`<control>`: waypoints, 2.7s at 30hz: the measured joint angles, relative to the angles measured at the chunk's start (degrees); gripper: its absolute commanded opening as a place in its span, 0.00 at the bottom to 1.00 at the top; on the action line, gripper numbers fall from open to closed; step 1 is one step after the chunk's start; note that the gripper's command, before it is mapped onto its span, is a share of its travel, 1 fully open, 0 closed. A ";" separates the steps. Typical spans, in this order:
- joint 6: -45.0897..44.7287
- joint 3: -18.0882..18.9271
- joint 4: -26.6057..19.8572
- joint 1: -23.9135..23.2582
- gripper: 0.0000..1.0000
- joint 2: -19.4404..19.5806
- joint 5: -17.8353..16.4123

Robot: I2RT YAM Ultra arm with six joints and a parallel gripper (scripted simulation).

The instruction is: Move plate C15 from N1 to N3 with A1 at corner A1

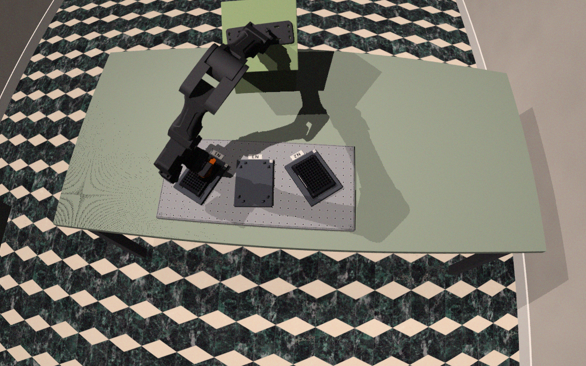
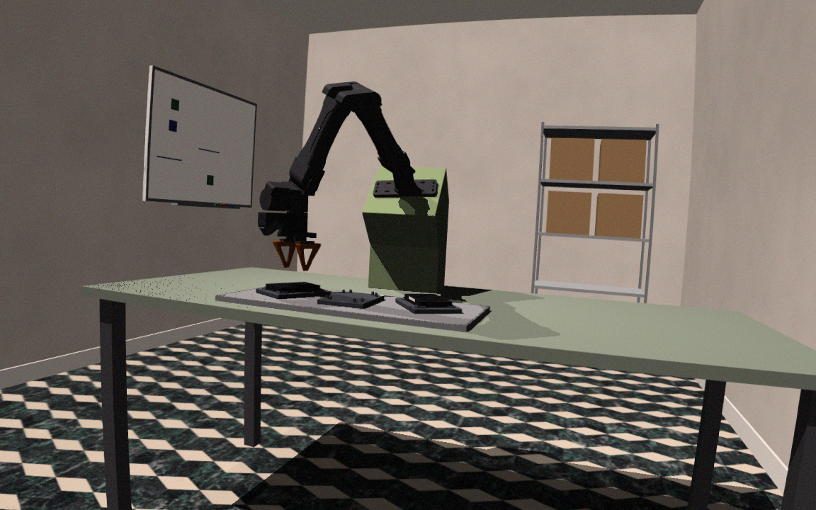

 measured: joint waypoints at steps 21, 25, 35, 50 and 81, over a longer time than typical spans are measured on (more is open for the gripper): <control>1.95 2.19 4.76 2.12 1.00 6.01 1.42; 2.23 2.45 5.46 2.51 1.00 7.02 1.53; 3.06 3.96 7.41 3.34 1.00 9.84 2.14; 3.48 4.26 8.37 3.58 1.00 10.80 2.49; 3.48 4.26 8.37 3.58 0.00 10.80 2.60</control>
